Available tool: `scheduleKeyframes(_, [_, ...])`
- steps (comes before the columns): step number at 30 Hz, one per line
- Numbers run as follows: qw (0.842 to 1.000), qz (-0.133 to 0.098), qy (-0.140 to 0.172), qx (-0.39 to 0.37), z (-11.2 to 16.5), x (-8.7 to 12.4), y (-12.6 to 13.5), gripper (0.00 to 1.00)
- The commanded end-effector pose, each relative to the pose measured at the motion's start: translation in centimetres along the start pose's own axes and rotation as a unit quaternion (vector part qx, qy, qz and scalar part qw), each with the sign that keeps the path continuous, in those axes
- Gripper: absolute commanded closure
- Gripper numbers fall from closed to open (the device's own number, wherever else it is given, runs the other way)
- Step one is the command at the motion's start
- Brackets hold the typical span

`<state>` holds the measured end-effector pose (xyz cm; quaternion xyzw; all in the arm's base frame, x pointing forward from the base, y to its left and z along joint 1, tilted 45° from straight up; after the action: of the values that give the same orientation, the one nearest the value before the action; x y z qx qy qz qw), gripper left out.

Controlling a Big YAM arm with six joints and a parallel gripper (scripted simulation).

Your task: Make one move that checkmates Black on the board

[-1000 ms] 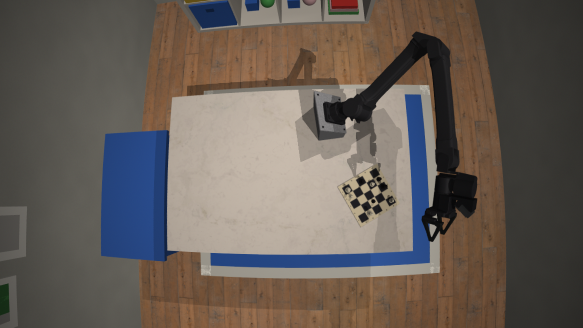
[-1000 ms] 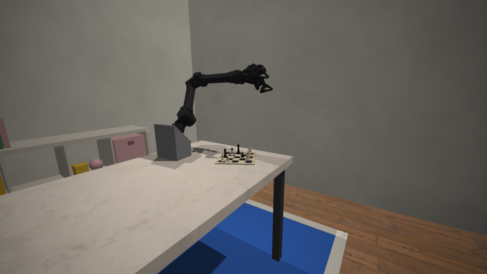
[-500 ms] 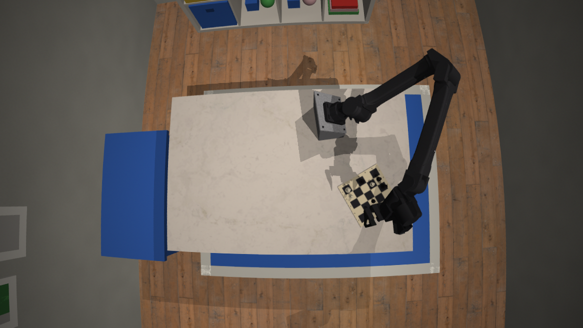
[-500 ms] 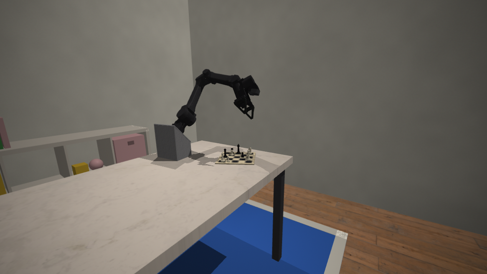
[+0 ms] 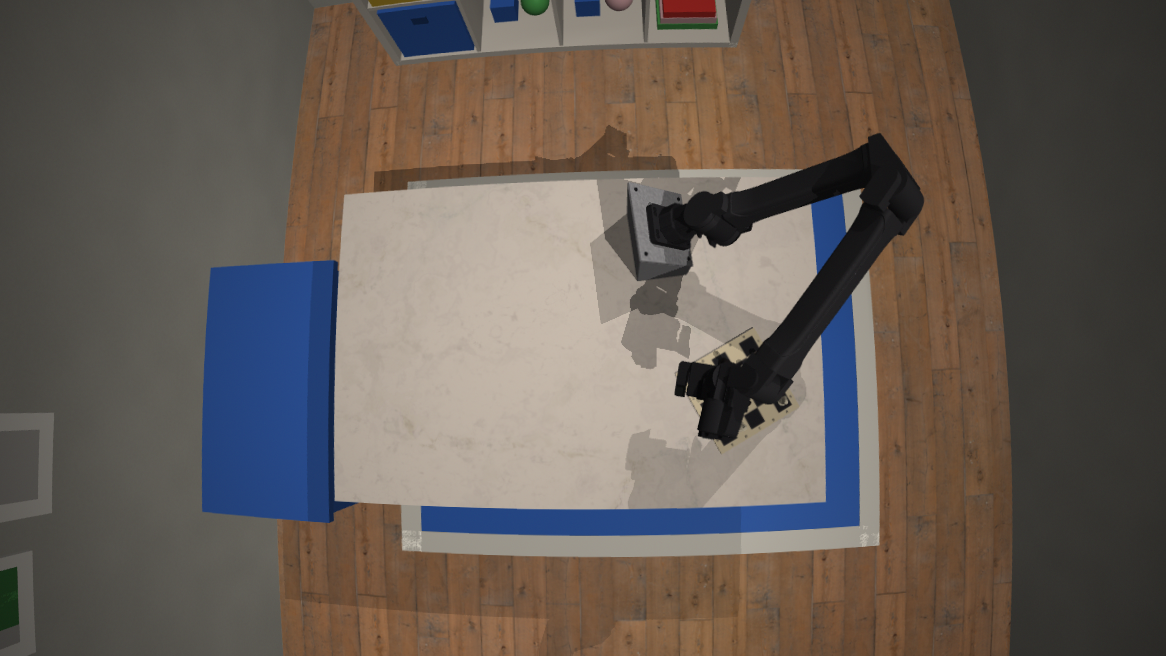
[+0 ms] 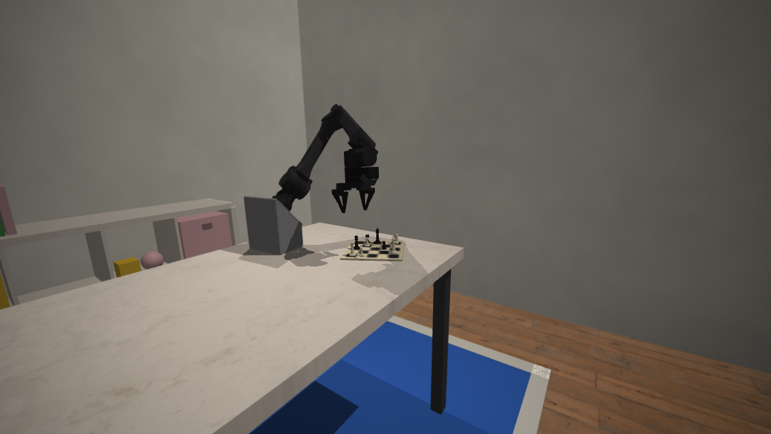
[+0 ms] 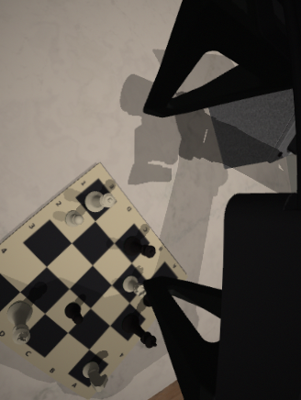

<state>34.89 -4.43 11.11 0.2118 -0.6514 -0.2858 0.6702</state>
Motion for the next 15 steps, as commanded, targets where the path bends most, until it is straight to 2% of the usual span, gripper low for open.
scheduleKeyframes(1, [0.999, -0.017, 0.017, -0.021, 0.93, 0.07, -0.81, 0.0])
scheduleKeyframes(6, [0.999, -0.031, 0.024, -0.035, 0.94, 0.13, -0.95, 0.0])
scheduleKeyframes(15, [0.999, -0.03, 0.024, -0.034, 1.14, 0.13, -0.73, 0.0])
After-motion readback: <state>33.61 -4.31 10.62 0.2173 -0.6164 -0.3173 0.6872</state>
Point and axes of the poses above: the point where the finger pads meet when closed, its own x axis back along the fingers, its own y axis across the jaws, z = x × y, the point moved 9 cm from there along x, back along the fingers, and after that the axes turned 9 degrees about x, right-handed, at the moved point
